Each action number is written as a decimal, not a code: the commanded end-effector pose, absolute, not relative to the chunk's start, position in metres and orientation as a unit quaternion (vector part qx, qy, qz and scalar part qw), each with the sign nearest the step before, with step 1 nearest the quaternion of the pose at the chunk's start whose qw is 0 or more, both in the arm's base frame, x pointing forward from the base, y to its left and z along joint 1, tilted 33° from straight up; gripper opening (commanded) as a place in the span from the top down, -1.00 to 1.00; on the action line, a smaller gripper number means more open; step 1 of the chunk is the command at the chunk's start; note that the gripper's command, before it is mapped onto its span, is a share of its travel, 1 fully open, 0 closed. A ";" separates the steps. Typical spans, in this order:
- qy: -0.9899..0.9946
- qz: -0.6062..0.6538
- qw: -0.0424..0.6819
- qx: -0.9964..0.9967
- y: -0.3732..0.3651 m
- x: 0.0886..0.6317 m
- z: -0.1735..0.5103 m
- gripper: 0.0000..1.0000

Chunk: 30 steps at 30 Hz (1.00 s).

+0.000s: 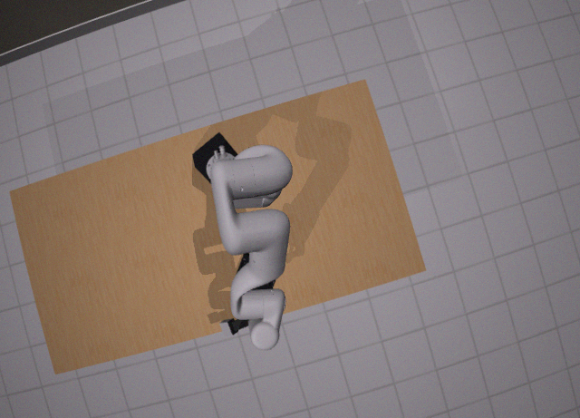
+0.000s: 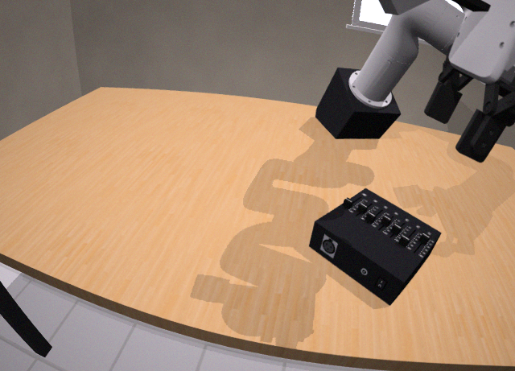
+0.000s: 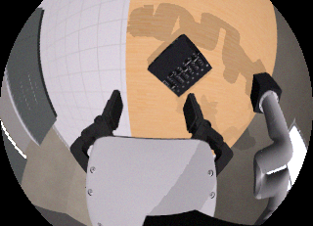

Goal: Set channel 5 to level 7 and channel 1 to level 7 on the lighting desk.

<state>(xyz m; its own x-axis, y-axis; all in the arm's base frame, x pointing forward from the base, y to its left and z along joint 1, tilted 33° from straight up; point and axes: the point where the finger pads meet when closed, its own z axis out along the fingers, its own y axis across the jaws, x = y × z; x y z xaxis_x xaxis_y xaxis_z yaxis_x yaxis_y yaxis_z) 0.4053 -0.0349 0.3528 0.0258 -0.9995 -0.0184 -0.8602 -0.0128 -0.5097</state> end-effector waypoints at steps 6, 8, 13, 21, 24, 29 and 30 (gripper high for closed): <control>0.660 -0.109 0.258 -0.697 -0.030 0.370 0.269 -1.00; 0.660 -0.099 0.265 -0.697 -0.027 0.365 0.258 -1.00; 0.659 -0.099 0.265 -0.697 -0.027 0.365 0.257 -1.00; 0.659 -0.099 0.265 -0.697 -0.027 0.365 0.257 -1.00; 0.659 -0.099 0.265 -0.697 -0.027 0.365 0.257 -1.00; 0.659 -0.099 0.265 -0.697 -0.027 0.365 0.257 -1.00; 0.659 -0.099 0.265 -0.697 -0.027 0.365 0.257 -1.00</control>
<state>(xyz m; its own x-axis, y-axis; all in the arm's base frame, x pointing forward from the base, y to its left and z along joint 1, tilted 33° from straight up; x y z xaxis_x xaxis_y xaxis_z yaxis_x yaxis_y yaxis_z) 0.3643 -0.0266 0.2557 0.1110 -0.9709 -0.2124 -0.8681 0.0093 -0.4962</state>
